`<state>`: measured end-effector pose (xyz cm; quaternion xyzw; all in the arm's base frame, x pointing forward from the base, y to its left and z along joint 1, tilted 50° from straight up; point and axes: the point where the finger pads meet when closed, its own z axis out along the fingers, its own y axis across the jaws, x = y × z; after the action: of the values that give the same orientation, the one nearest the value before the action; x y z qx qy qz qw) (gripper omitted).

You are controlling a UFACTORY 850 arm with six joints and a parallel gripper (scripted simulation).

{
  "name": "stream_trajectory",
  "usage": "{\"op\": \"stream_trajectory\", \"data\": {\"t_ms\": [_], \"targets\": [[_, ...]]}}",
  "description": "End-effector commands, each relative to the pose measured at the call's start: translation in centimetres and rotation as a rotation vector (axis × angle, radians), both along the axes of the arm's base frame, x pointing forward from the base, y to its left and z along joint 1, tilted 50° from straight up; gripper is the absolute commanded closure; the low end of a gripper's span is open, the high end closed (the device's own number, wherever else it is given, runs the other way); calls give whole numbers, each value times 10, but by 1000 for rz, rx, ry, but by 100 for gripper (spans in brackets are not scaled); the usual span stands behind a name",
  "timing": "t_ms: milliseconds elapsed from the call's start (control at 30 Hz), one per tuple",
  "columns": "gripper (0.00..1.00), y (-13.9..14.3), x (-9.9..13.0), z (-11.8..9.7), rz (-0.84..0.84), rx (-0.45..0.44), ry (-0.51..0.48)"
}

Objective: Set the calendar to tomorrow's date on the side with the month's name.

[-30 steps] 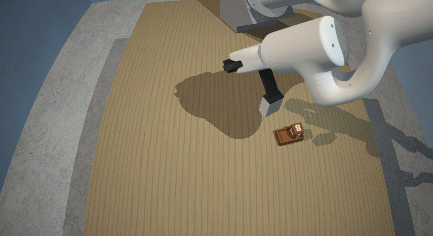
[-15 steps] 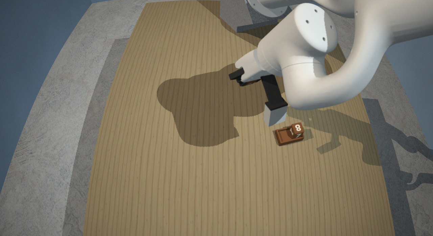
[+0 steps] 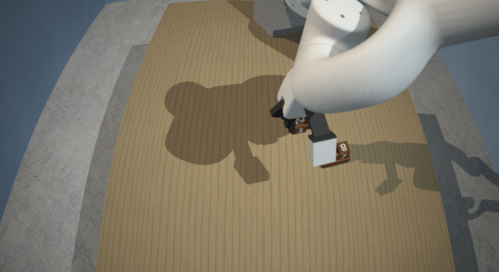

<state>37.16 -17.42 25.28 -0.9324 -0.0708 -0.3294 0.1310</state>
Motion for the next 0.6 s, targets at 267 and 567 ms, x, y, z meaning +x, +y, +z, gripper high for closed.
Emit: {"op": "stream_trajectory", "data": {"t_ms": [267, 567], "targets": [[71, -4, 26, 20, -61, 53, -145], [71, -4, 26, 20, -62, 53, -146]]}}
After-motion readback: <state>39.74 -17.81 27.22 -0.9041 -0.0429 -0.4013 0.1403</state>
